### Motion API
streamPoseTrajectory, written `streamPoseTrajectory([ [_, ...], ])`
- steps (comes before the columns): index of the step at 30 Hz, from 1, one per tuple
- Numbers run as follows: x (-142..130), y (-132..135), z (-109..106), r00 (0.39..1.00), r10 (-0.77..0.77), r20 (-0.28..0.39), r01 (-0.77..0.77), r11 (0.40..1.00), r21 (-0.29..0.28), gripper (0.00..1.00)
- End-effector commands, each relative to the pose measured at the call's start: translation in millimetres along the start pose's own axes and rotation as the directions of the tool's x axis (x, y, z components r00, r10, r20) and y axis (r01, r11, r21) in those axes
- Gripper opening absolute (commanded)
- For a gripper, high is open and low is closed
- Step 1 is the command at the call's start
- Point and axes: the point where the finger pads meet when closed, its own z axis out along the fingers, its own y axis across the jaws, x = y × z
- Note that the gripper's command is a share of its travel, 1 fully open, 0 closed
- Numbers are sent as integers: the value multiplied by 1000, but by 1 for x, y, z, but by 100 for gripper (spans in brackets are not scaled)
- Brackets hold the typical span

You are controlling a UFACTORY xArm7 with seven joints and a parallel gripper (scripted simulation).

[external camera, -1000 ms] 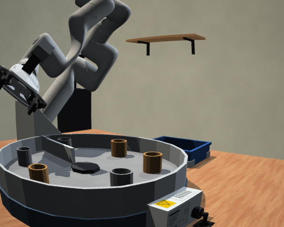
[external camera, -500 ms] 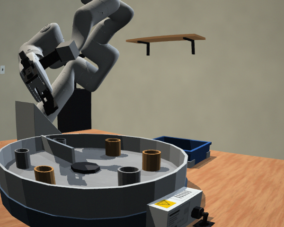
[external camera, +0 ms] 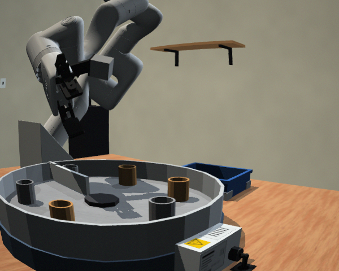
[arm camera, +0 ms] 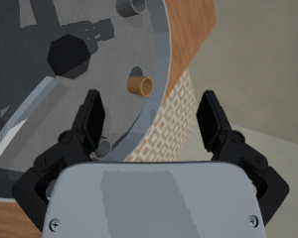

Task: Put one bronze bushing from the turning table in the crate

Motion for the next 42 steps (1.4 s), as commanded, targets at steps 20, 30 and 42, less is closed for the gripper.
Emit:
streamPoseTrajectory([
  [20,45,-41,-23,831,-509,-225,556,741,377,100],
  [30,50,-55,-43,714,-611,-344,695,553,460,100],
  [42,48,-68,-87,498,-664,-558,831,180,527,100],
])
